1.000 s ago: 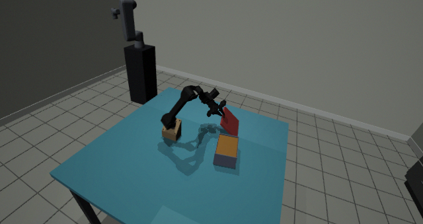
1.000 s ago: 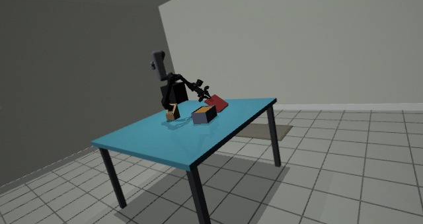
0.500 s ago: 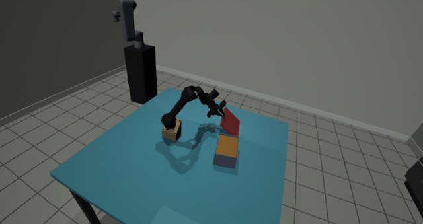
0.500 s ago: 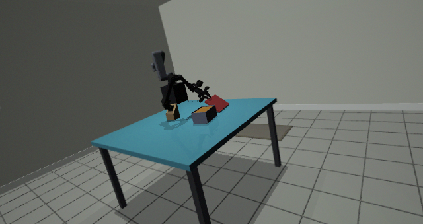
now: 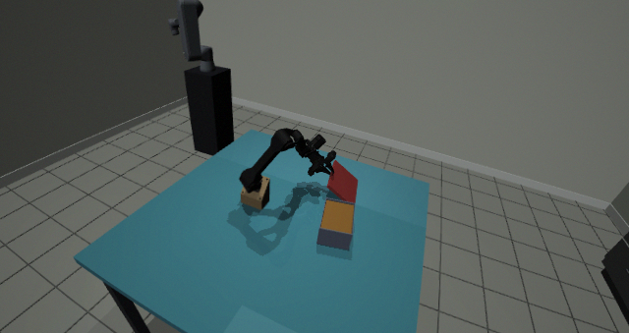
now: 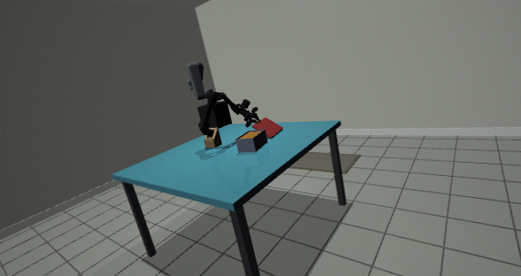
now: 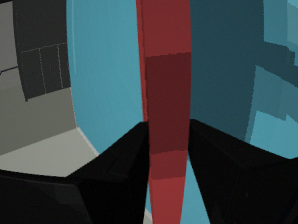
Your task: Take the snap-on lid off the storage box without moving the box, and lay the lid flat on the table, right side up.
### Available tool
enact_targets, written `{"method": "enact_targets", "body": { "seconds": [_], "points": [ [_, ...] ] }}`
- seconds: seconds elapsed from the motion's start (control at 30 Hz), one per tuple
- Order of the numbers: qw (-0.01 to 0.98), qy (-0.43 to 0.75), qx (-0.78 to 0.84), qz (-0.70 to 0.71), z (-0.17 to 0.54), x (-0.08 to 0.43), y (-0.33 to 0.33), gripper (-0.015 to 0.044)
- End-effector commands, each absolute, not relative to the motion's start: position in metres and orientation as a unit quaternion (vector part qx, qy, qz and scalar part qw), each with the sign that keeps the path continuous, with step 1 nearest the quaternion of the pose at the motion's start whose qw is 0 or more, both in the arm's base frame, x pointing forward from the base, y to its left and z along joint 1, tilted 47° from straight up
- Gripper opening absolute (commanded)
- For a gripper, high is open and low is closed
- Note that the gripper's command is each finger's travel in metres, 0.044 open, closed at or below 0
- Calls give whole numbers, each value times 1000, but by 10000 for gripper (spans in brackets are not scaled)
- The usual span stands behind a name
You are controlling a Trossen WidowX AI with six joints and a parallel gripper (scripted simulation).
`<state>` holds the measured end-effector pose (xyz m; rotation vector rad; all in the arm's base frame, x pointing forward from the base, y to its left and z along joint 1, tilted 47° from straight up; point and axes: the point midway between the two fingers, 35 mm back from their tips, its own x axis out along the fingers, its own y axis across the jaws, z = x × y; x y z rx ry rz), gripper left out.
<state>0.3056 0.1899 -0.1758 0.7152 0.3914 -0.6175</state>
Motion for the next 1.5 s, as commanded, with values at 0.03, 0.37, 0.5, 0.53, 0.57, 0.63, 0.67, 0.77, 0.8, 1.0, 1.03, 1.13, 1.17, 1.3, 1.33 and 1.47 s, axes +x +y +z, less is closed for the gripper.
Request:
{"method": "enact_targets", "body": {
  "seconds": [0.03,0.37,0.5,0.53,0.57,0.63,0.67,0.77,0.8,1.0,1.03,1.13,1.17,1.3,1.33,1.47],
  "points": [
    [871,192,333,-306,-184,303,177,0],
    [871,192,333,-306,-190,303,171,0],
    [871,192,333,-306,-192,303,169,0],
    [871,192,333,-306,-193,303,168,0],
    [871,192,333,-306,-193,303,168,0],
    [871,192,333,-306,-194,303,167,0],
    [871,192,333,-306,-195,303,166,0],
    [871,192,333,-306,-197,303,164,0],
    [871,192,333,-306,-197,303,164,0],
    [871,192,333,-306,-200,303,160,0],
    [871,192,333,-306,-201,303,160,0],
    [871,192,333,-306,-203,303,158,0],
    [871,192,333,-306,-203,303,157,0],
    [871,192,333,-306,-205,303,155,0],
    [871,192,333,-306,-206,303,154,0],
    [871,192,333,-306,-208,302,152,0]
  ]
}}
